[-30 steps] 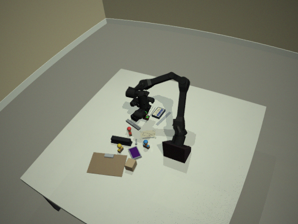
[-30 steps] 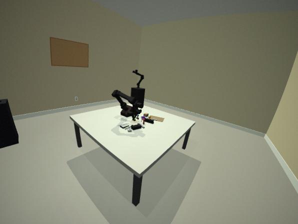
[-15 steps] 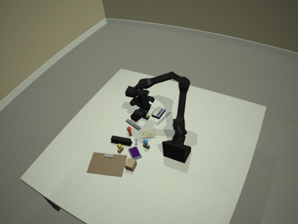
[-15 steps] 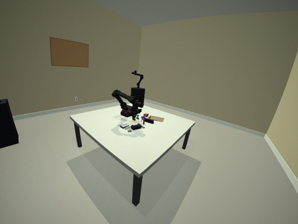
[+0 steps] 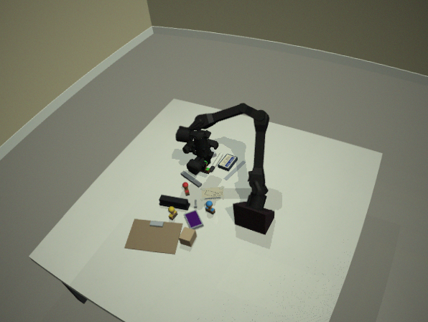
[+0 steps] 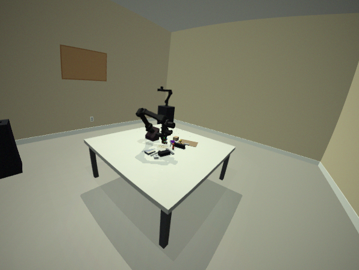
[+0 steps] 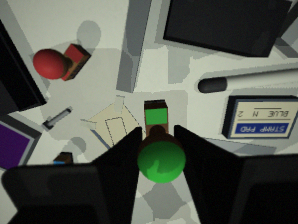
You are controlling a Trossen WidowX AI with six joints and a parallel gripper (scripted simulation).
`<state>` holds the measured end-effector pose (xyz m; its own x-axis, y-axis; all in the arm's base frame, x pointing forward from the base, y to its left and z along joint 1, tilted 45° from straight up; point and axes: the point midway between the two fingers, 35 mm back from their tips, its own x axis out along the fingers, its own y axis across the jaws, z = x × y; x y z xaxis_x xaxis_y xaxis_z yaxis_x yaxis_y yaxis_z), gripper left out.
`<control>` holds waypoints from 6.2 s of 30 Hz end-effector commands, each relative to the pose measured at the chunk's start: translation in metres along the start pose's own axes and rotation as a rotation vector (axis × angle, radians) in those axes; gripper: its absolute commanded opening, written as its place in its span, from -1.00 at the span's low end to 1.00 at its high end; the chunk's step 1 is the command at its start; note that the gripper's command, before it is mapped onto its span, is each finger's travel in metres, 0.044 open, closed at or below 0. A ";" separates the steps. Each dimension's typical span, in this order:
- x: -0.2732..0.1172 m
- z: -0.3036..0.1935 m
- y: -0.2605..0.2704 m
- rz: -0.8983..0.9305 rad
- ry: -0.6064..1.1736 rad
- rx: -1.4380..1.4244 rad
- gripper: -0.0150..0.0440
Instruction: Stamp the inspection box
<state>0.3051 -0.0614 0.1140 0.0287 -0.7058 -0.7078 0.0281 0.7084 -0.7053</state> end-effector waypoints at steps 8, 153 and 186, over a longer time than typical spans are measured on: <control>-0.004 -0.001 0.089 0.035 0.001 -0.011 -0.49; 0.056 -0.062 0.228 -0.007 0.009 0.010 -0.49; 0.057 -0.062 0.228 -0.007 0.009 0.010 -0.49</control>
<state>0.2506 0.0618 -0.0890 0.0201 -0.7088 -0.7051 0.0388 0.7053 -0.7078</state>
